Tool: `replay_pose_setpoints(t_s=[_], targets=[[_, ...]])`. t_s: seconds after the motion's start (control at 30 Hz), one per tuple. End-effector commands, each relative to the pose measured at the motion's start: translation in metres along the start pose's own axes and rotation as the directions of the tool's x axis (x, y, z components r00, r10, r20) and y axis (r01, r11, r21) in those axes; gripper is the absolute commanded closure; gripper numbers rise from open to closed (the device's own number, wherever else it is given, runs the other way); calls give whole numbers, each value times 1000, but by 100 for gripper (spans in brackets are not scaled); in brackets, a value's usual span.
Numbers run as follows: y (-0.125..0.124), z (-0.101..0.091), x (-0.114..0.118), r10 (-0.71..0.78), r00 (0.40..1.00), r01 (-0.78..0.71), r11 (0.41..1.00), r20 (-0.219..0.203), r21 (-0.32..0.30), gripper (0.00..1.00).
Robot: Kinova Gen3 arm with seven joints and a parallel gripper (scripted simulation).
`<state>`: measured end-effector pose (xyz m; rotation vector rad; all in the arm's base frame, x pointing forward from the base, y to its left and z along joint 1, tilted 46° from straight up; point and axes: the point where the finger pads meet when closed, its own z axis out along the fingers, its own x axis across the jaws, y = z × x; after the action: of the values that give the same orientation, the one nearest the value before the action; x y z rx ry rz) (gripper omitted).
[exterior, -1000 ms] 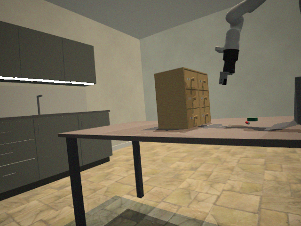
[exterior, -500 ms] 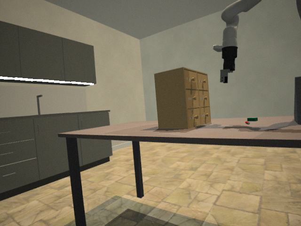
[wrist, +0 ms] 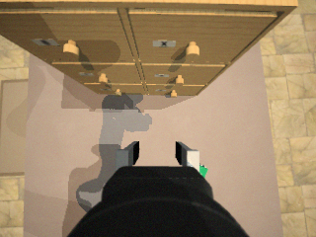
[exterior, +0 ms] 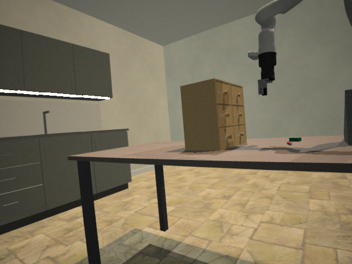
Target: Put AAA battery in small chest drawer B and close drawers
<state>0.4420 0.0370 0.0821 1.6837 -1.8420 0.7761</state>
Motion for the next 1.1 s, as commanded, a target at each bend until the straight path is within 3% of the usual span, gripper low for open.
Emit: replay_pose_setpoints(t_s=[0.0, 1.07], targets=[[-1, -3, 4, 6, 1000, -6, 1000, -6, -10, 0], [2, -7, 3, 5, 1000, -5, 999, -6, -45, 0]])
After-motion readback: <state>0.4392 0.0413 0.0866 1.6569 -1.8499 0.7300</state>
